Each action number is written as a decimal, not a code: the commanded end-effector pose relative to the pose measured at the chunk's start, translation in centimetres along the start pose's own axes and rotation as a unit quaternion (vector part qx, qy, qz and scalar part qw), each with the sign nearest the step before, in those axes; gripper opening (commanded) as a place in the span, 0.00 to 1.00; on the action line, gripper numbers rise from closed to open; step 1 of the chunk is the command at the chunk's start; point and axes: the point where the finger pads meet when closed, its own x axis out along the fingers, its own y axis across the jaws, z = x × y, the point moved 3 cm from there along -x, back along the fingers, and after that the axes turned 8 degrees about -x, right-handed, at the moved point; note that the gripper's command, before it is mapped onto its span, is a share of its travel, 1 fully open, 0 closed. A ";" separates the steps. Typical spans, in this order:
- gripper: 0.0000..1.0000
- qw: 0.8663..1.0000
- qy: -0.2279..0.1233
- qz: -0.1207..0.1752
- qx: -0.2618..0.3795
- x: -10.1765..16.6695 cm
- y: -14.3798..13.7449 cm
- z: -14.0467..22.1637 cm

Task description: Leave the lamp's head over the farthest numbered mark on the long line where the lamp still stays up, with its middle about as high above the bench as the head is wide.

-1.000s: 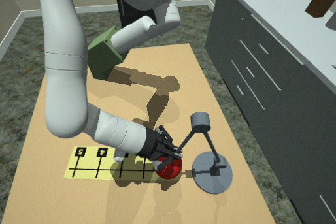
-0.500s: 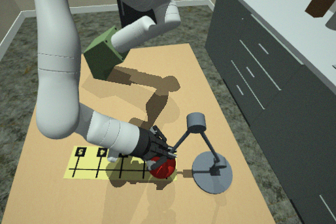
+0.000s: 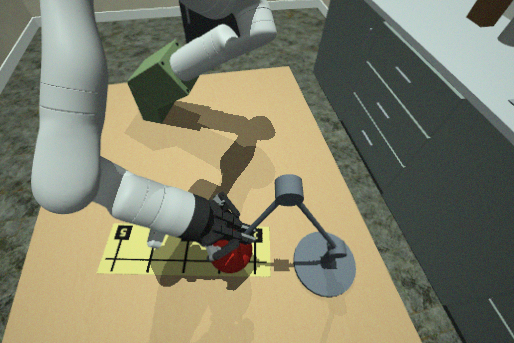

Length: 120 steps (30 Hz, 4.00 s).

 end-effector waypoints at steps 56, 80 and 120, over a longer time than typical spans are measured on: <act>1.00 1.000 -0.001 -0.002 0.001 -1.6 0.2 -1.6; 1.00 1.000 -0.001 -0.002 0.001 -1.6 0.2 -1.6; 1.00 1.000 -0.001 -0.002 0.001 -5.9 0.3 -1.6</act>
